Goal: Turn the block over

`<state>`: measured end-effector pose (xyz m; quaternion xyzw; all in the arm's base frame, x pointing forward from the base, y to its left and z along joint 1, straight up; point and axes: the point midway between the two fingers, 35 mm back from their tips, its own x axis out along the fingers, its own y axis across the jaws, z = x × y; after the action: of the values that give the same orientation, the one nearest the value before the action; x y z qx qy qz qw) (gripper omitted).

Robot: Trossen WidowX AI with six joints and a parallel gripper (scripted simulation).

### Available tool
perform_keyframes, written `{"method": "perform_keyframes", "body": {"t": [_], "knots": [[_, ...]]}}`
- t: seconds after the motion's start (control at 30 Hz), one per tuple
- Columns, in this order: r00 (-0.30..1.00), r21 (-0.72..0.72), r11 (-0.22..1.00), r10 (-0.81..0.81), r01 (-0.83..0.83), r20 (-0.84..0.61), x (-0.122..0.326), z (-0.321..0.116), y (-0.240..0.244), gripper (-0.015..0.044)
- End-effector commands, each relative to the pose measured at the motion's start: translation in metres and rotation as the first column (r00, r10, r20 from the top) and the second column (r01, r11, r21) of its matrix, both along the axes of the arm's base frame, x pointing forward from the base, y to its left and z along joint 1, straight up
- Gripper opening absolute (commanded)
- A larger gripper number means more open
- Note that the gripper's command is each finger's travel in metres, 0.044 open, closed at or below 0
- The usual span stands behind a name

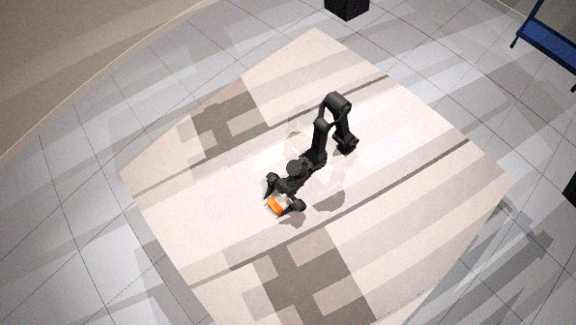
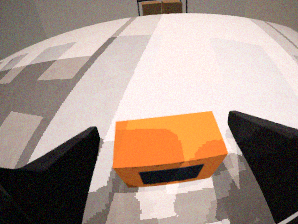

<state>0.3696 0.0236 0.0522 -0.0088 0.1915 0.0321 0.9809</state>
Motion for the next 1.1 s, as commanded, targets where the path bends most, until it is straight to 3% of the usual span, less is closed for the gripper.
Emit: {"method": "perform_keyframes", "body": {"t": [0.0, 0.17, 0.37, 0.63, 1.07], "knots": [[1.000, 0.002, 1.000, 0.005, -0.005, 0.000, 0.000, 0.000, 0.001, 0.0440], [1.000, 0.000, 1.000, 0.004, -0.004, -0.026, 0.003, 0.000, 0.001, 0.0440], [0.969, -0.014, 1.000, 0.001, -0.005, -0.246, 0.013, 0.015, 0.002, 0.0440], [0.876, -0.031, 0.999, -0.006, -0.010, -0.482, -0.015, 0.063, 0.000, 0.0440], [0.858, -0.033, 0.999, -0.007, -0.011, -0.513, -0.022, 0.066, -0.001, 0.0440]]}}
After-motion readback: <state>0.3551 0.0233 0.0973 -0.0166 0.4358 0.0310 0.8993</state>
